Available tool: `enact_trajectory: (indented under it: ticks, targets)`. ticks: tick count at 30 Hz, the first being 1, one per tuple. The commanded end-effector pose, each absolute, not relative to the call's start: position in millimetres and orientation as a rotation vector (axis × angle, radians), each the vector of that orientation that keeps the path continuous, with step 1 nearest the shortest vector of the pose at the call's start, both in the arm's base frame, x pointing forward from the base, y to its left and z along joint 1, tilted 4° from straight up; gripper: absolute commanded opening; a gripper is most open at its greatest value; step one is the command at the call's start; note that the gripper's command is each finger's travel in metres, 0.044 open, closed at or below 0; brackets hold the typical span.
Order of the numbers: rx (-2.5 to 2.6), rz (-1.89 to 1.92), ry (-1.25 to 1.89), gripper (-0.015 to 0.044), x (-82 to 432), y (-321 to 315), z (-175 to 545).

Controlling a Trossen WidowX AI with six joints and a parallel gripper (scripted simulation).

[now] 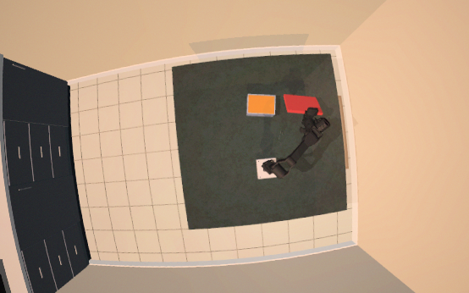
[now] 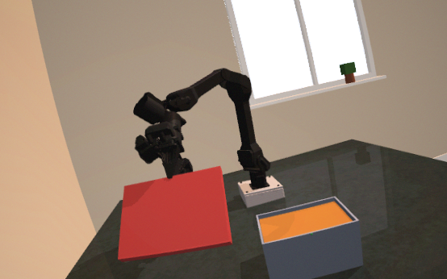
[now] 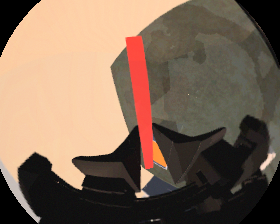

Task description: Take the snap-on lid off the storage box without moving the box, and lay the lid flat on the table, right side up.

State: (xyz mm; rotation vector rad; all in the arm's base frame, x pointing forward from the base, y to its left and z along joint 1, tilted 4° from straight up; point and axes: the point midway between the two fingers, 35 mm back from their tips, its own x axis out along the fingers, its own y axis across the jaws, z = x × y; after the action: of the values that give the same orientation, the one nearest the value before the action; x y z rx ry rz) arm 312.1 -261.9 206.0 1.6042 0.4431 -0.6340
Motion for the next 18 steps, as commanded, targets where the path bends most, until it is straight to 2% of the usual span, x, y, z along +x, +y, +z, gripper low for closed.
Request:
enact_trajectory:
  ticks: [1,18]
  targets:
    - [1.595,-0.621,0.437,0.0000,311,-270,210]
    - [1.592,-0.622,0.437,0.0000,303,-299,208]
